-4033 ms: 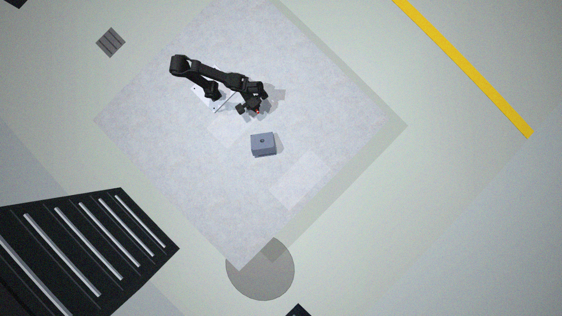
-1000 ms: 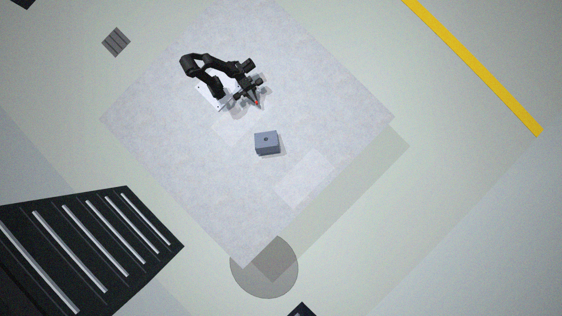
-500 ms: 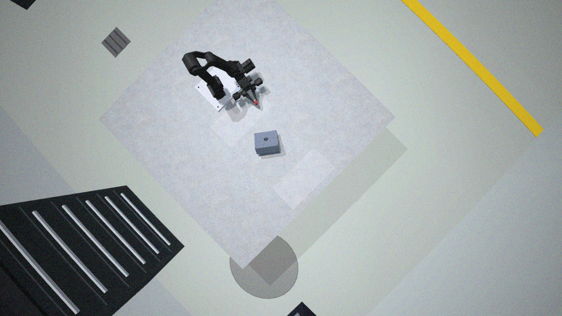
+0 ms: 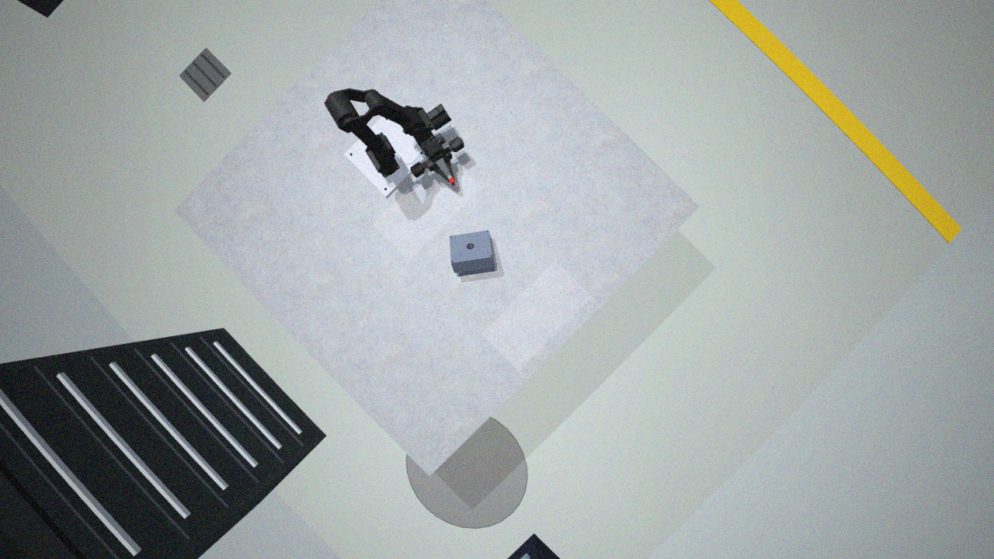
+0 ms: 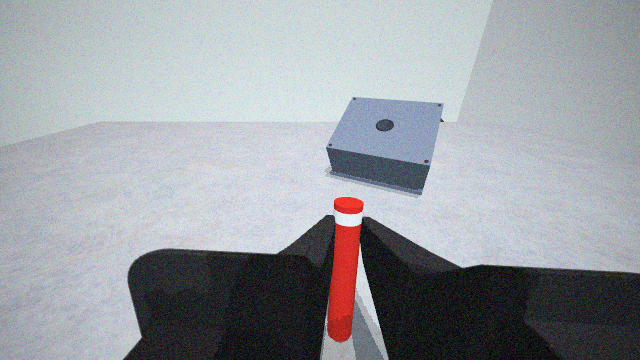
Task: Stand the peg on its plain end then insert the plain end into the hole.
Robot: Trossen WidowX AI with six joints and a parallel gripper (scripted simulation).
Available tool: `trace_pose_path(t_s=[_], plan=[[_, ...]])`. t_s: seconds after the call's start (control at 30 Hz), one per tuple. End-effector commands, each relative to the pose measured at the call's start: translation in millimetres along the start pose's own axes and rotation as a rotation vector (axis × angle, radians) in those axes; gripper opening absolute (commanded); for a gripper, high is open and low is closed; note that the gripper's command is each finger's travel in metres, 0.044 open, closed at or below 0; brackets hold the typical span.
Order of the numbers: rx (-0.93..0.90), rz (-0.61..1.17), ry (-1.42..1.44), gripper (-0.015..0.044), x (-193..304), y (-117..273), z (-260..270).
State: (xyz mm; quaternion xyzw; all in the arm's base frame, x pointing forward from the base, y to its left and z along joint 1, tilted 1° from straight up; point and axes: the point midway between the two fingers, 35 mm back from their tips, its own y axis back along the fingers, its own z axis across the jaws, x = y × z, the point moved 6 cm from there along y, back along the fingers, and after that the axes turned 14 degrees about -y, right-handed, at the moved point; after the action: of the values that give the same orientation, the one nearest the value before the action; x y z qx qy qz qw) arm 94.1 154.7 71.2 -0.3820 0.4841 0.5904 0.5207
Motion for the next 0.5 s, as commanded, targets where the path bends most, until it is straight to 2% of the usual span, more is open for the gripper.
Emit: trace_pose_path(t_s=[0.0,0.47], plan=[[0.0,0.001,0.0,0.0051,1.2,0.9,-0.3],[-0.006,-0.018,-0.006,0.0051,3.3,4.8,-3.4]])
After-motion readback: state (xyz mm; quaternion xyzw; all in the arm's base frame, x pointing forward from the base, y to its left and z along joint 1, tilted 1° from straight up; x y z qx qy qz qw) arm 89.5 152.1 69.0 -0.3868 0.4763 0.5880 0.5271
